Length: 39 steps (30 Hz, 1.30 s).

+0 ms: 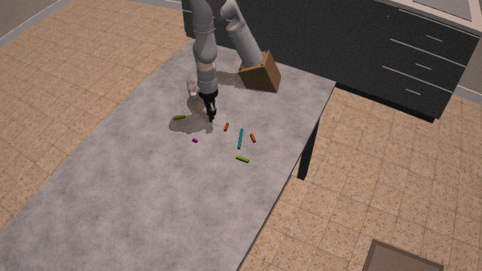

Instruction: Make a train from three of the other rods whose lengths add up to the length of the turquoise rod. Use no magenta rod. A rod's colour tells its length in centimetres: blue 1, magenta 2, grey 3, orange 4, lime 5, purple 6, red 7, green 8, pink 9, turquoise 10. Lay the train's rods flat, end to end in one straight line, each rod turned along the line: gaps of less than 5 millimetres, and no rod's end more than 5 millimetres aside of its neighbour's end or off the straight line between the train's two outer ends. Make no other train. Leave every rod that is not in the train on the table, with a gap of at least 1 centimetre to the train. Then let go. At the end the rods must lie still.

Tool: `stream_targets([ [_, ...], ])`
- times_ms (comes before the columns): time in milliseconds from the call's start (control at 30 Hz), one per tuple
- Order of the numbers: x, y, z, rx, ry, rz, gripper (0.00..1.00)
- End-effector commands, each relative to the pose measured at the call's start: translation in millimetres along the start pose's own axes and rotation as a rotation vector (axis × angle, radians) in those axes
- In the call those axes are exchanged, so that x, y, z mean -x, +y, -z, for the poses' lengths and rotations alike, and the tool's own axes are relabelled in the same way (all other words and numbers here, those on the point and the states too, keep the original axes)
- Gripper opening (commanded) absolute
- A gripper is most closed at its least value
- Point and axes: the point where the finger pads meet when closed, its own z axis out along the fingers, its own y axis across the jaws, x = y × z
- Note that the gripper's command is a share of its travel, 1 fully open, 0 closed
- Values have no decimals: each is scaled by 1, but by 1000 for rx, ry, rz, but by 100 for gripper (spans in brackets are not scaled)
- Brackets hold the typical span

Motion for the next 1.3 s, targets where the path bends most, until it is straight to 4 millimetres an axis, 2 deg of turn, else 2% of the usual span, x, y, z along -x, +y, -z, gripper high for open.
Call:
stream_targets([
  [0,-3,1,-5,1,2,-8,24],
  [1267,-2,1,-9,1,-1,-7,24],
])
